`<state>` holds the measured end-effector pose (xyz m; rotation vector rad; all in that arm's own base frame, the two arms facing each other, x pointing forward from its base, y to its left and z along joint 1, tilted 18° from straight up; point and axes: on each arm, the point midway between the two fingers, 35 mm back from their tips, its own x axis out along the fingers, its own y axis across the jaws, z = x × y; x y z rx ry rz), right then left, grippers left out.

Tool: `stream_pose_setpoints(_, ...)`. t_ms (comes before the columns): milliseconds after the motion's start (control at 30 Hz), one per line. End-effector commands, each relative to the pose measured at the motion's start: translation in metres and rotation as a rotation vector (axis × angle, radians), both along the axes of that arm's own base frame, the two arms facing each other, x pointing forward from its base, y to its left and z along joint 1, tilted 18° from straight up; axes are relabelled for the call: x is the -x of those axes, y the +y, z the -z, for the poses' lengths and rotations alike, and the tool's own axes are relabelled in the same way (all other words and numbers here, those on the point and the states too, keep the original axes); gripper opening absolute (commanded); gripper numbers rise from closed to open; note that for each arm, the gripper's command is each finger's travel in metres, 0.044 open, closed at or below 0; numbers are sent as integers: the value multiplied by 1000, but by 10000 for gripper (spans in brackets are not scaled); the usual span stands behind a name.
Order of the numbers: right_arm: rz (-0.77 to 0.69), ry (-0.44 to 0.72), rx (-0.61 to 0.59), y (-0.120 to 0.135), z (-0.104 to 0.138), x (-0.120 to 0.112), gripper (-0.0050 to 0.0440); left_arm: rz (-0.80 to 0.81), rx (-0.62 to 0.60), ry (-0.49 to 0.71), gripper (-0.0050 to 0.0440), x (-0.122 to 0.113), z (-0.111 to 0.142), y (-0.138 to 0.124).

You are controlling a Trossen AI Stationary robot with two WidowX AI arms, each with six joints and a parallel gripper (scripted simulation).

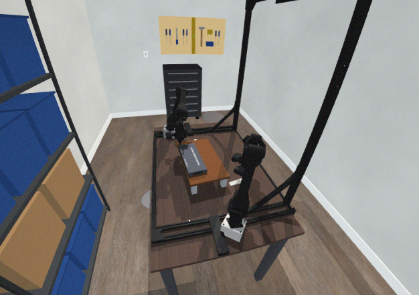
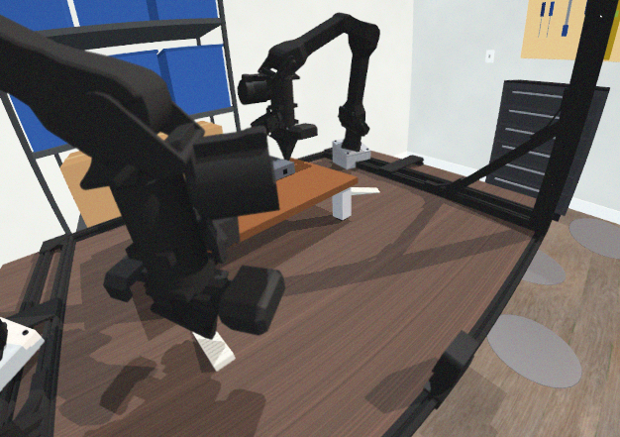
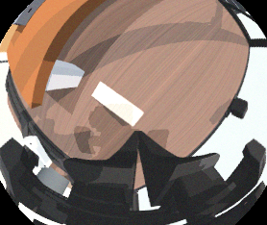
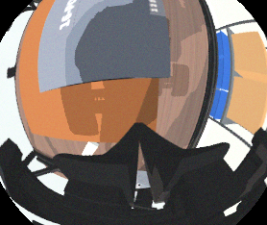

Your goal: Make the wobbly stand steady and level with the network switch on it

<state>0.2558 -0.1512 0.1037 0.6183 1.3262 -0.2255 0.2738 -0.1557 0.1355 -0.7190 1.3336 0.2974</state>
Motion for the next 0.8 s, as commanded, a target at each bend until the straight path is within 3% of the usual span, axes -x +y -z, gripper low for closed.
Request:
stream_pose_setpoints(0,-3,16,-13,3,8,0,0,28,-4,-1,0,0,0,-1)
stream_pose_setpoints(167,-3,16,-13,3,8,0,0,28,-4,-1,0,0,0,-1)
stream_pose_setpoints(200,-3,16,-13,3,8,0,0,285,-69,-57,0,-1,-2,-6)
stream_pose_setpoints(333,-3,16,-13,3,8,0,0,491,-119,-98,0,-1,-2,-6)
stream_pose_setpoints(733,-3,16,-13,3,8,0,0,491,-119,-98,0,-1,-2,-6)
stream_pose_setpoints(767,-3,16,-13,3,8,0,0,748,-184,-154,0,-1,-3,-11)
